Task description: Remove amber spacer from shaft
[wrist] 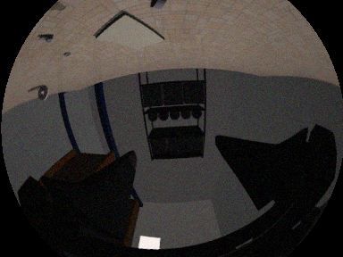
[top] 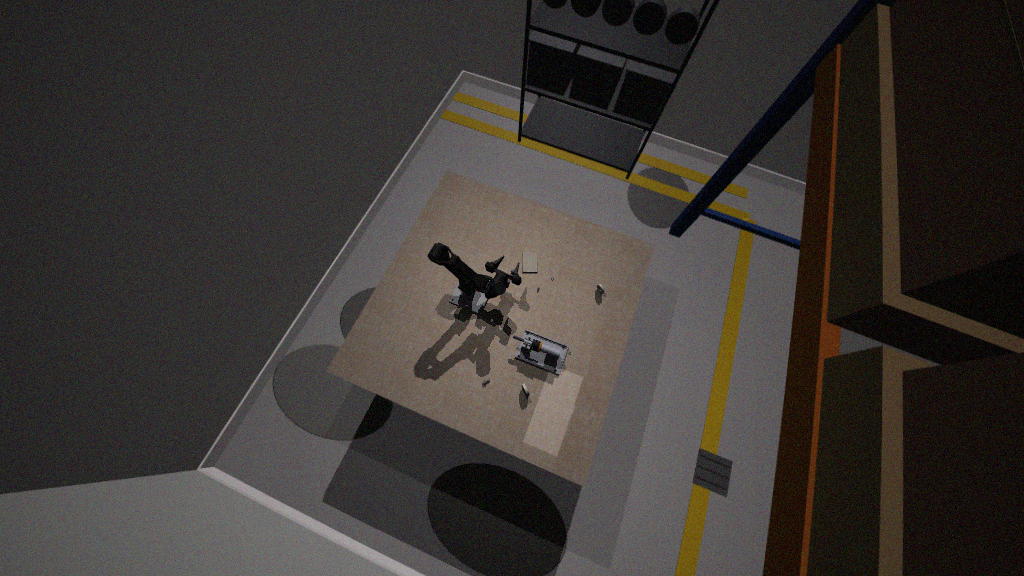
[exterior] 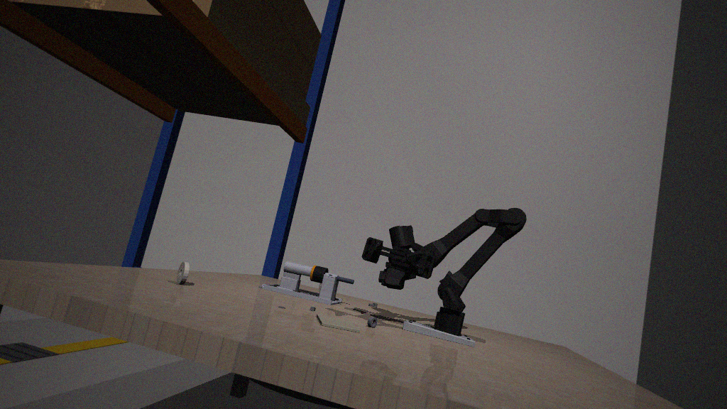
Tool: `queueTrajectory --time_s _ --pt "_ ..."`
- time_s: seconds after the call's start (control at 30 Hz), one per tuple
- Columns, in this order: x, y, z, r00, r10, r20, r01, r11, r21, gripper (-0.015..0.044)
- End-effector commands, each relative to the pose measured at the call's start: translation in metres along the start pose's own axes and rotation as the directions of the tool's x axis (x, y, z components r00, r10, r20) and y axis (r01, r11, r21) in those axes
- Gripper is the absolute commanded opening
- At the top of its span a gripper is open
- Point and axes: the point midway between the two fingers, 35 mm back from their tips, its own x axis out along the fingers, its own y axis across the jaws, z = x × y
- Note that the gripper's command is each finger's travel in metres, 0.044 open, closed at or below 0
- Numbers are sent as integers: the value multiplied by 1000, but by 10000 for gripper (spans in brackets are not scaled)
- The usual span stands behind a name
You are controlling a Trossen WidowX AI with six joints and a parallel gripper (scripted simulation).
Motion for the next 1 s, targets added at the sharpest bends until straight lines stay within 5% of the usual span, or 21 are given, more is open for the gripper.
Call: queueTrajectory --time_s 0.0,0.23,0.5,0.77,0.97 --pt "-1 2 0 1000 11 4 -11 1000 2 426" --pt "-51 80 16 895 417 158 -428 903 44 440" --pt "-159 141 42 526 761 378 -830 558 32 440" --pt "-281 135 62 97 825 557 -988 150 -49 440" --pt "-290 132 63 68 820 568 -991 121 -56 440"
